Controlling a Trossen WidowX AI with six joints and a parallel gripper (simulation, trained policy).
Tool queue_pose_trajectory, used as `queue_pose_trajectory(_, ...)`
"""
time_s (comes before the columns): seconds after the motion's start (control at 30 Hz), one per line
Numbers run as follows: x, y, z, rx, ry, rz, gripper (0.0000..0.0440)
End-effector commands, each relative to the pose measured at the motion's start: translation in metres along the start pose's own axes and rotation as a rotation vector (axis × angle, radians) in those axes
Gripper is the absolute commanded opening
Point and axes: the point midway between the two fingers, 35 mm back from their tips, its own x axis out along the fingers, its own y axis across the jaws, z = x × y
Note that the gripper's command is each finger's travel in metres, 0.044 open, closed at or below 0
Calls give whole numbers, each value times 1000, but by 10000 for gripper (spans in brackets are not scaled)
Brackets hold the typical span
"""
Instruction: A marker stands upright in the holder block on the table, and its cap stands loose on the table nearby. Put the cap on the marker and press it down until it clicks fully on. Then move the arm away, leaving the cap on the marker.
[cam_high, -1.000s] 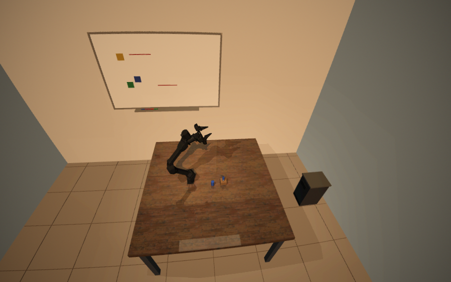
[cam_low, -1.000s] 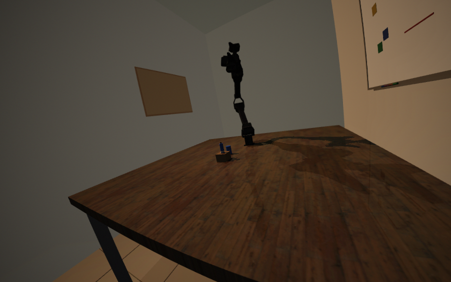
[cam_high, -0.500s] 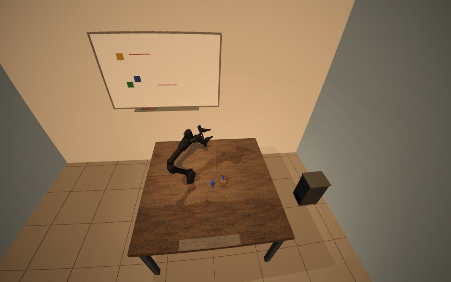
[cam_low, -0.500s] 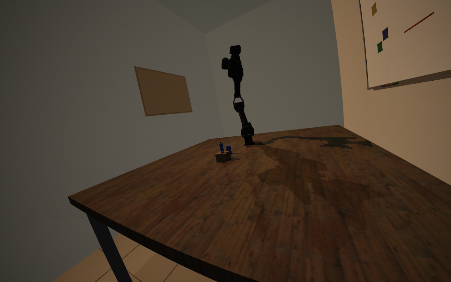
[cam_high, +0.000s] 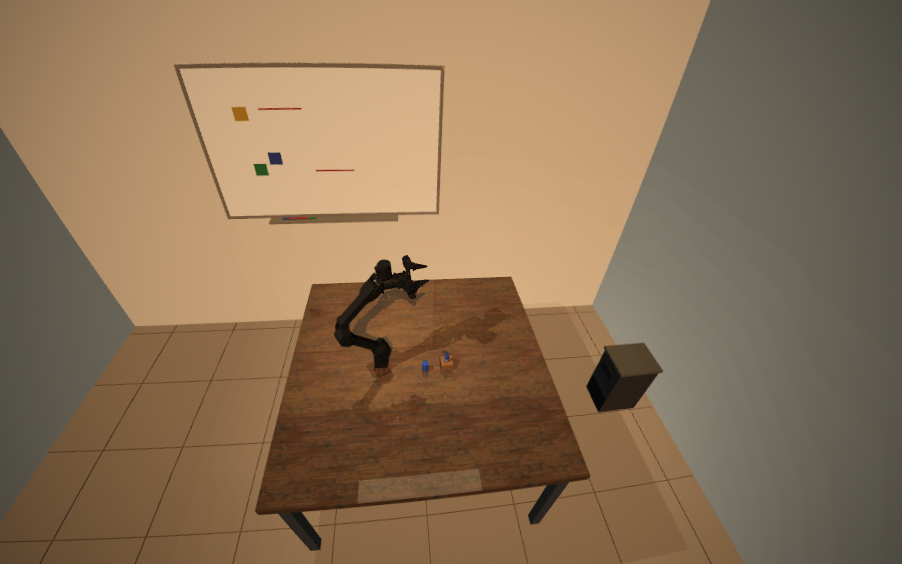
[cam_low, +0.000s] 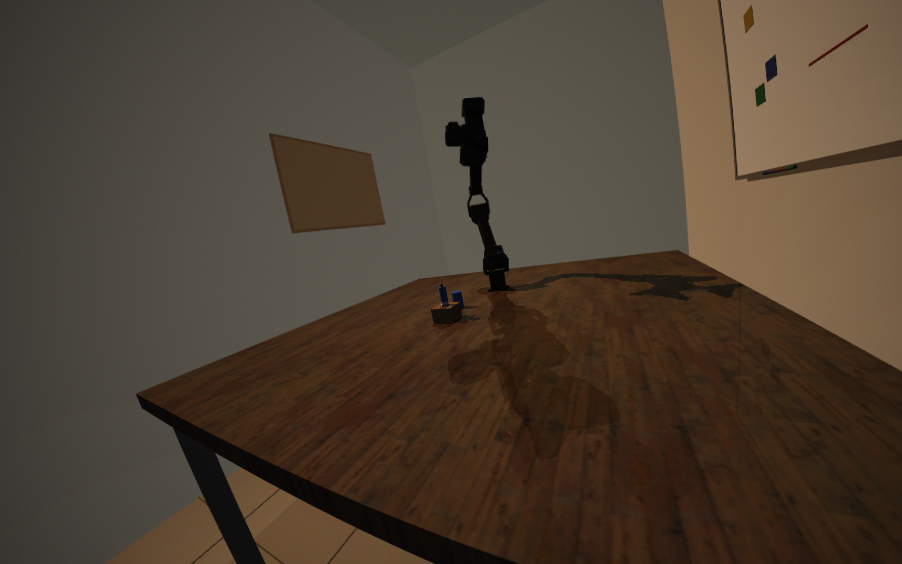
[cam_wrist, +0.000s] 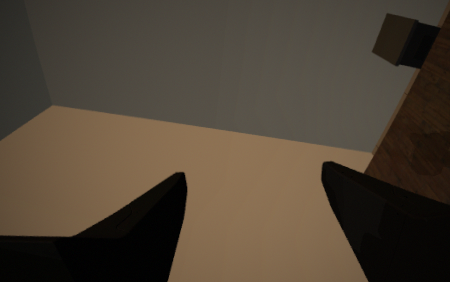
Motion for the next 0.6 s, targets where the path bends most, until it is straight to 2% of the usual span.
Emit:
queue_pose_trajectory(0.0,4,-13,-5,1,16,-49,323)
queue_pose_trajectory(0.57,15,-61,-14,-8,42,-243,325)
